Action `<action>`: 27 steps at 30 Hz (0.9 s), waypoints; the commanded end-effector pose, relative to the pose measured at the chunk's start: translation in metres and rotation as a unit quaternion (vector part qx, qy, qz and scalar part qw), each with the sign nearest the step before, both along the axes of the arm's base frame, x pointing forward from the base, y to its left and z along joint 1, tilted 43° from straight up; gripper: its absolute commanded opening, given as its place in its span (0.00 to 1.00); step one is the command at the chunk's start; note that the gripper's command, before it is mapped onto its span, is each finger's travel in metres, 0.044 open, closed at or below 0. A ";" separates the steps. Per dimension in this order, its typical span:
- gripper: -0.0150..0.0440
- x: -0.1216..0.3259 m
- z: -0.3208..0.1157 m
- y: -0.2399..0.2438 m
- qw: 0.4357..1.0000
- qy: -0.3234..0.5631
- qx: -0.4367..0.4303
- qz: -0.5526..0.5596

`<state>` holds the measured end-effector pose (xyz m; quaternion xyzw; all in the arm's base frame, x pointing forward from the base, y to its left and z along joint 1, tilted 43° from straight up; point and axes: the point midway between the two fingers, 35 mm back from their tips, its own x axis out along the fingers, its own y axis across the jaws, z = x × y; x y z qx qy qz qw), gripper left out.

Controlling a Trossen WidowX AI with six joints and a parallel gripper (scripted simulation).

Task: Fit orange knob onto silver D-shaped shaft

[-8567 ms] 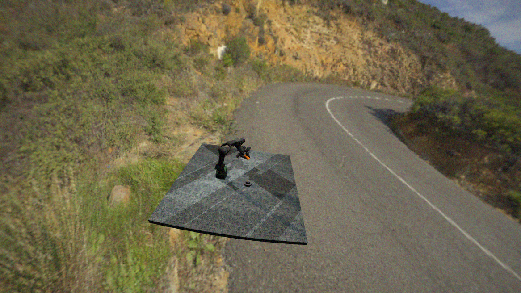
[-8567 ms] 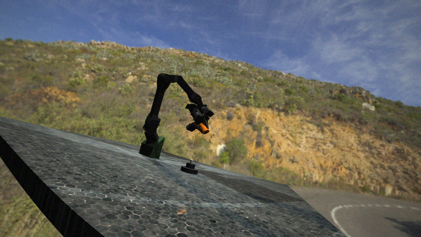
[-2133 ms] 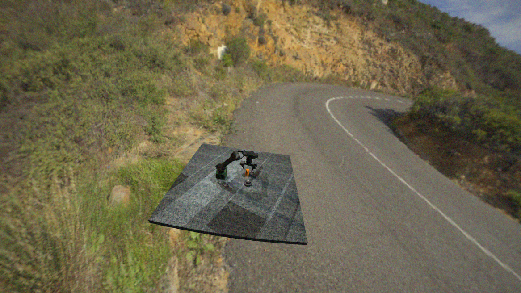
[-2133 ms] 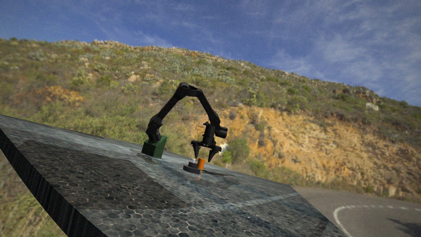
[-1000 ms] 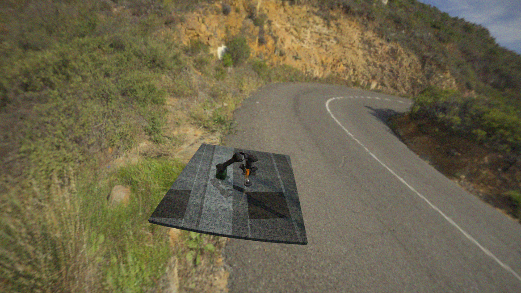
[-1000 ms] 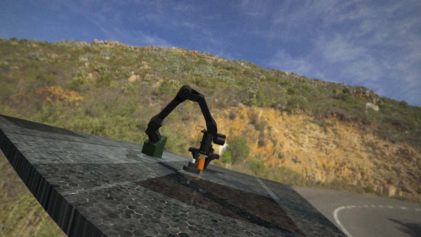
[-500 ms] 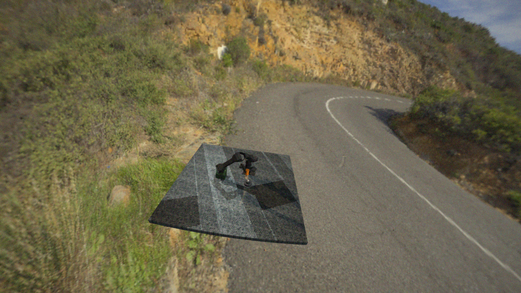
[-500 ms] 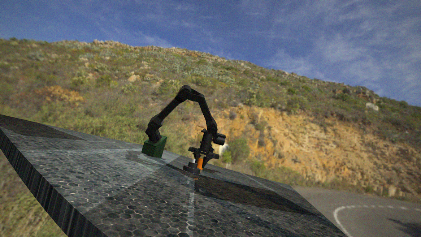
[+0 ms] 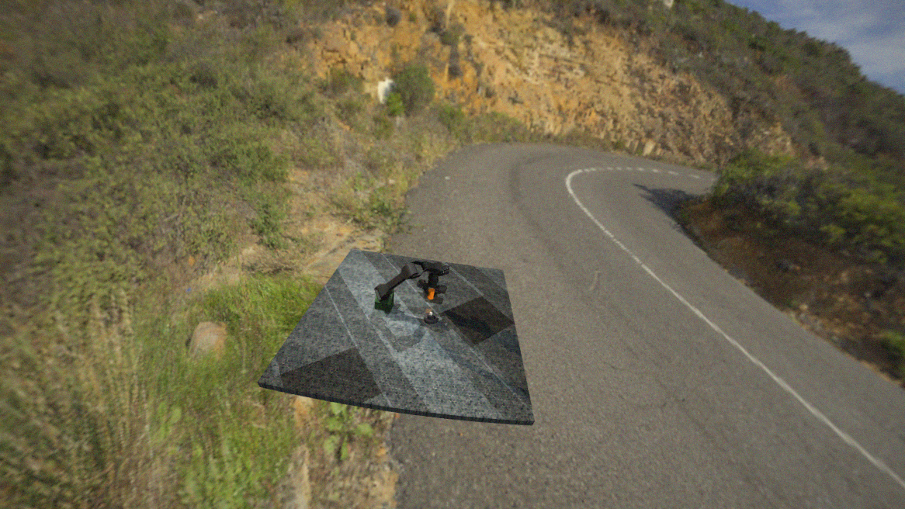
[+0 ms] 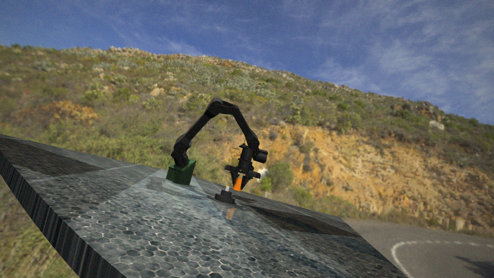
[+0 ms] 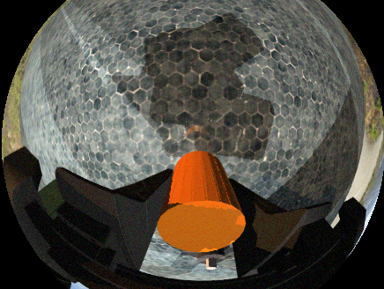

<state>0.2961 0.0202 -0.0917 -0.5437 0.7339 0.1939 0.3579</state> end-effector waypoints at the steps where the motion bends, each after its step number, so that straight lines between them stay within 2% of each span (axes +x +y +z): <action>1: 0.25 0.005 0.009 0.010 1.000 -0.005 0.005 0.000; 27: 0.25 0.018 0.070 0.064 1.000 -0.004 0.004 -0.001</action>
